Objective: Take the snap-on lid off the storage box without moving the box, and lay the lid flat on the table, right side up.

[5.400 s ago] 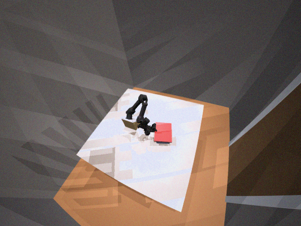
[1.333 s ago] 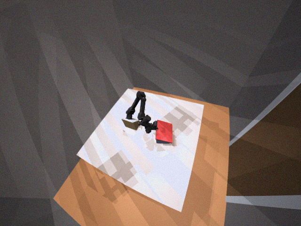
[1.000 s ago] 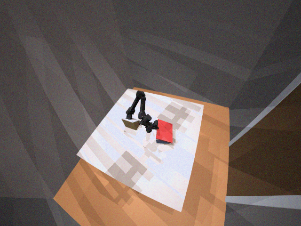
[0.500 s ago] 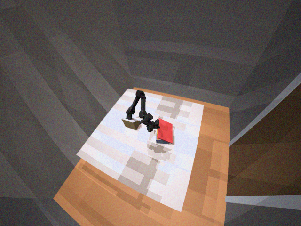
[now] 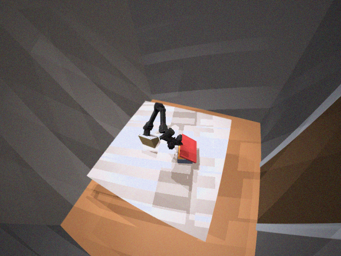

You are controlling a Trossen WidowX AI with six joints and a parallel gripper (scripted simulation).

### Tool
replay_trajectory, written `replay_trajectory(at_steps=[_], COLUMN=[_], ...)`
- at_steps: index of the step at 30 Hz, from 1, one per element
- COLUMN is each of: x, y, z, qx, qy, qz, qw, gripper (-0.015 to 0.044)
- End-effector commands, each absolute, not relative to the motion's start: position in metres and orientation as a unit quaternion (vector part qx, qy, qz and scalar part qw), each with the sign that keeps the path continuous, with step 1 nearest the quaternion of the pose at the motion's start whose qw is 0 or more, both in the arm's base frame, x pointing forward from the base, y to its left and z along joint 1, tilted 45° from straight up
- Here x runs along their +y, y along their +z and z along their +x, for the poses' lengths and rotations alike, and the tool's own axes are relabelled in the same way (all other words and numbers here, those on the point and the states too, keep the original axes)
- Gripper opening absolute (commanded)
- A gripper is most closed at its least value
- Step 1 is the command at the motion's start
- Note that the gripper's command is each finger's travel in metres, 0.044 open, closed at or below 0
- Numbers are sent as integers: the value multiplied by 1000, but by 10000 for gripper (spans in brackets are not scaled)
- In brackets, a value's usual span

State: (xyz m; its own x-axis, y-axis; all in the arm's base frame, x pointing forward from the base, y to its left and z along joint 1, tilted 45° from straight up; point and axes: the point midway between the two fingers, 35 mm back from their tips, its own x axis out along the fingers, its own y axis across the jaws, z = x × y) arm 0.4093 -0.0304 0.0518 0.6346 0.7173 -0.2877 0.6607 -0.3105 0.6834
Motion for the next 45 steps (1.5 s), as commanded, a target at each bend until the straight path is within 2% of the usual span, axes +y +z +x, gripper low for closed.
replay_trajectory(at_steps=[1,27,45], x=[-37,-60,-38], y=[61,85,98], z=[413,416,398], qx=[422,422,423], qy=[41,41,41], qz=[807,807,807], qw=[411,411,410], gripper=[0,0,0])
